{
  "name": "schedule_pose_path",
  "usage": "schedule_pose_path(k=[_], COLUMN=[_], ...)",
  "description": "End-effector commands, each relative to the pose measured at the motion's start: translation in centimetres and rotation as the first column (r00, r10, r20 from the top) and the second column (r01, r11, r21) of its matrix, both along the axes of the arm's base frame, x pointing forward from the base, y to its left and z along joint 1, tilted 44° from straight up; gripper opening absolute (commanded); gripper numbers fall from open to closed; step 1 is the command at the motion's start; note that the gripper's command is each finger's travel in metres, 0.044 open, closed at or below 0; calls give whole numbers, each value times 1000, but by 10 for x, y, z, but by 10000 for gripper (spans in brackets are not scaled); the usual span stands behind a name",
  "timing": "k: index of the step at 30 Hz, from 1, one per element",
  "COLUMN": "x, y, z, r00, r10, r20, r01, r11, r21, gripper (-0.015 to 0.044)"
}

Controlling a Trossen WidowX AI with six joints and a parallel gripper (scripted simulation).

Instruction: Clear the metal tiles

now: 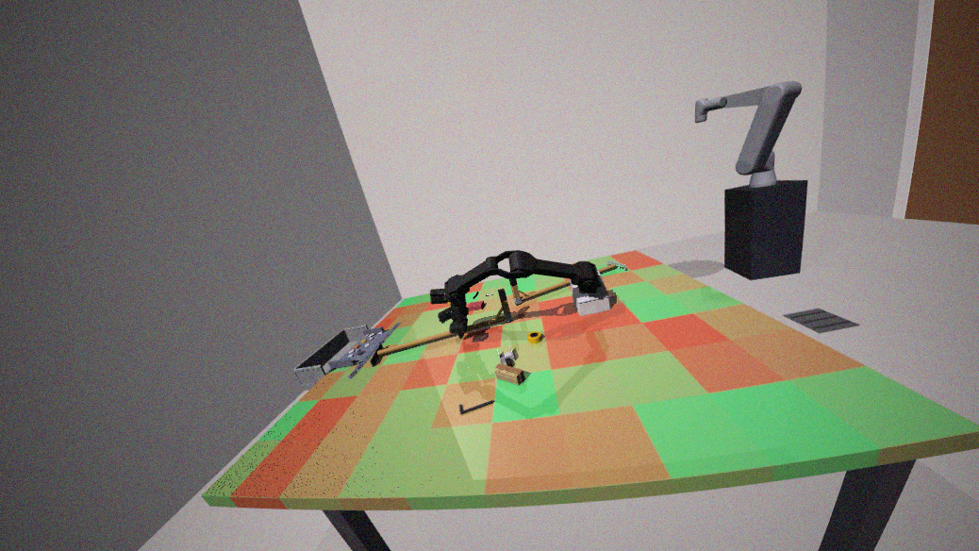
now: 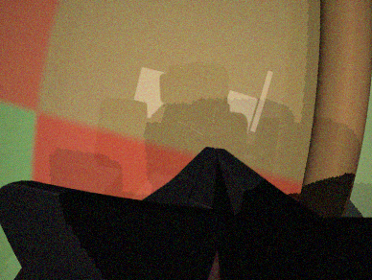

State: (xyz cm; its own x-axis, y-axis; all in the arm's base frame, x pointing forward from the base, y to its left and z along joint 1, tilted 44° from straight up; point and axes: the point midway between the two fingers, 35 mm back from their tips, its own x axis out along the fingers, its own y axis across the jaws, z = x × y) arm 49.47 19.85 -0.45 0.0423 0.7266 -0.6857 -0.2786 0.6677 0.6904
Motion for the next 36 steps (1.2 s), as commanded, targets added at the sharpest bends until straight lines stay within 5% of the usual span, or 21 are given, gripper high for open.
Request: schedule_pose_path(k=[1, 36], x=[2, 16], y=[-2, -24], z=[-3, -27], r00=[1000, 1000], r10=[3, 4], r20=[3, 4], r01=[-3, -4], r11=[1000, 1000], r21=[-3, -5], gripper=[0, 0])
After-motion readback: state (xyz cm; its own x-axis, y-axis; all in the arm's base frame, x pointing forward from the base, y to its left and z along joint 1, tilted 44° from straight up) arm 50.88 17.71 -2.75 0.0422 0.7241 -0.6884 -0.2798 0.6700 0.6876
